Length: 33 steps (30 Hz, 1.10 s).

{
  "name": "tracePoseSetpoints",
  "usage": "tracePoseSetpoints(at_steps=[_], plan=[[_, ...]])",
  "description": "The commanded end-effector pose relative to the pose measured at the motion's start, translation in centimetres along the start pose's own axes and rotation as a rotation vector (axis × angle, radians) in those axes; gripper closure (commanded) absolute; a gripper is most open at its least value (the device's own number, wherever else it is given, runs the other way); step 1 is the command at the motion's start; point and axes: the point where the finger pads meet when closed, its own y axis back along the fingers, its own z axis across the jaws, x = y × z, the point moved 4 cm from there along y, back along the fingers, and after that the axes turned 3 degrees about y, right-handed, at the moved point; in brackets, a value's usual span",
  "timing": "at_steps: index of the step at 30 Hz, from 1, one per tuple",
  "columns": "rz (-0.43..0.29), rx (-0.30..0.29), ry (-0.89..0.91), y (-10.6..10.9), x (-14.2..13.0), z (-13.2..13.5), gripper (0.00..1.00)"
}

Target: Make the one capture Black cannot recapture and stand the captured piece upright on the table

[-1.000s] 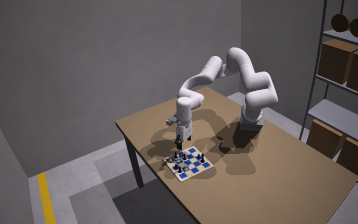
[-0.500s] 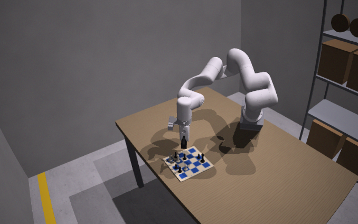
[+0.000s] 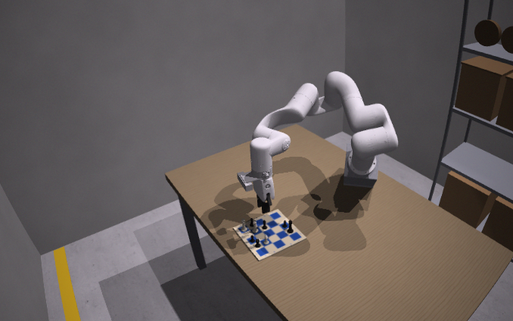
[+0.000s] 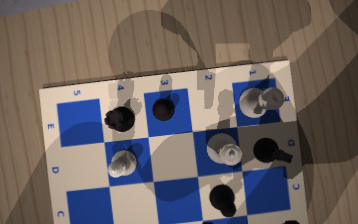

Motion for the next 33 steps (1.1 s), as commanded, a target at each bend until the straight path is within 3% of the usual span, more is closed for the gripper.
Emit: tracePoseSetpoints(at_steps=[1, 33], plan=[[-0.009, 0.015, 0.039, 0.1, 0.1, 0.1, 0.61], [-0.009, 0.015, 0.039, -1.3, 0.1, 0.1, 0.61]])
